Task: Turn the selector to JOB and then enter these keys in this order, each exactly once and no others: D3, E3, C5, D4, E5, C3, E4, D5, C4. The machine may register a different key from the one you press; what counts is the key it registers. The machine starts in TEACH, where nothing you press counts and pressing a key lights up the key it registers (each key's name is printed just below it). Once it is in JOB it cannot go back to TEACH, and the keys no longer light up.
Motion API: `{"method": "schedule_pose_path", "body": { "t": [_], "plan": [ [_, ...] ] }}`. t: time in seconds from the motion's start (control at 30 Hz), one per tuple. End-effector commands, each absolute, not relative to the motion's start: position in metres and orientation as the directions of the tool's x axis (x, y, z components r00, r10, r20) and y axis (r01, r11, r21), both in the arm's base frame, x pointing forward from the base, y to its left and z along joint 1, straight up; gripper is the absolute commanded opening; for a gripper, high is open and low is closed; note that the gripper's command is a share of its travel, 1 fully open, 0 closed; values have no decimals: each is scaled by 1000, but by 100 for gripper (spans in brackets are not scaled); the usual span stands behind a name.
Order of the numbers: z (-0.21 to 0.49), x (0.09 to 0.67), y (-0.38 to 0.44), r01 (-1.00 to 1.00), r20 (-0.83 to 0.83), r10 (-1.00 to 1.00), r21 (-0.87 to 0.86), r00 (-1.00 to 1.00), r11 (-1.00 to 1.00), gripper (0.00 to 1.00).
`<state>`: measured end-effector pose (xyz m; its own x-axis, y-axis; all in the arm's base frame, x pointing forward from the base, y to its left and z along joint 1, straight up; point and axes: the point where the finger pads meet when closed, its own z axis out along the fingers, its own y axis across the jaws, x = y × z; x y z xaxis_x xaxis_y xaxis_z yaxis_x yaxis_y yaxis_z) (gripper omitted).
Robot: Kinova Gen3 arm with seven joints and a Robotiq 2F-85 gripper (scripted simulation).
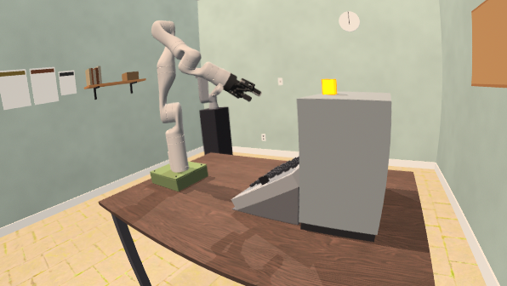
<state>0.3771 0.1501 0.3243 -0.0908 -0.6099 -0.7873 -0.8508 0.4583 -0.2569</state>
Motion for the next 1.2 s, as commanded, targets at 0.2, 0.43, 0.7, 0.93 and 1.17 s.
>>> {"method": "schedule_pose_path", "body": {
  "t": [0.2,0.43,0.7,0.93,1.17],
  "plan": [
    [319,380,150,-850,-758,-646,-279,-91,446,100],
    [311,383,149,-849,-718,-691,-309,-88,429,100],
    [303,387,146,-848,-677,-731,-336,-85,410,100],
    [295,391,144,-847,-635,-768,-361,-83,390,100],
    [295,391,144,-847,-635,-768,-361,-83,390,100]
  ]
}}
